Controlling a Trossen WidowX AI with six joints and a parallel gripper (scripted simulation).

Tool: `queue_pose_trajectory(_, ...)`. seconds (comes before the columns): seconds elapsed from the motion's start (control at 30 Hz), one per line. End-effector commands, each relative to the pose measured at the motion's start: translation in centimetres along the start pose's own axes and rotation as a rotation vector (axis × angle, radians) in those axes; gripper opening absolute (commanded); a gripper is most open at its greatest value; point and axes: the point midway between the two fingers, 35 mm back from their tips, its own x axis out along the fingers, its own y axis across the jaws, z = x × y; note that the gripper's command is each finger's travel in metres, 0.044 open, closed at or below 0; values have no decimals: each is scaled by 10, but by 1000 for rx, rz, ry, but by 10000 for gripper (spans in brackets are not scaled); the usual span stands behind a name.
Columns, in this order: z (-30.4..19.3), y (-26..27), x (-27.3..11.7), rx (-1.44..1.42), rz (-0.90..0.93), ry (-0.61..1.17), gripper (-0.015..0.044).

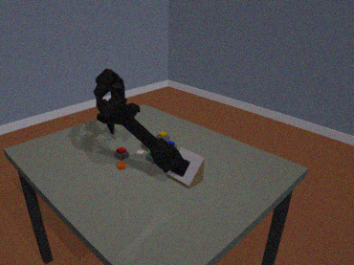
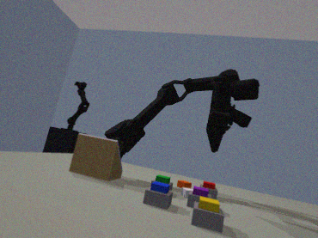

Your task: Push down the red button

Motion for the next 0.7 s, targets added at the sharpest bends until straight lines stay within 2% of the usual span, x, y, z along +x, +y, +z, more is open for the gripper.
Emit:
queue_pose_trajectory(0.0, 1, 1, 19, 9, 10, 10, 321)
queue_pose_trajectory(0.13, -1, 2, 60, 8, 13, 9, 216)
queue_pose_trajectory(0.37, -1, 2, 62, 8, 13, 9, 32)
queue_pose_trajectory(0.67, -1, 2, 62, 8, 13, 9, 20)
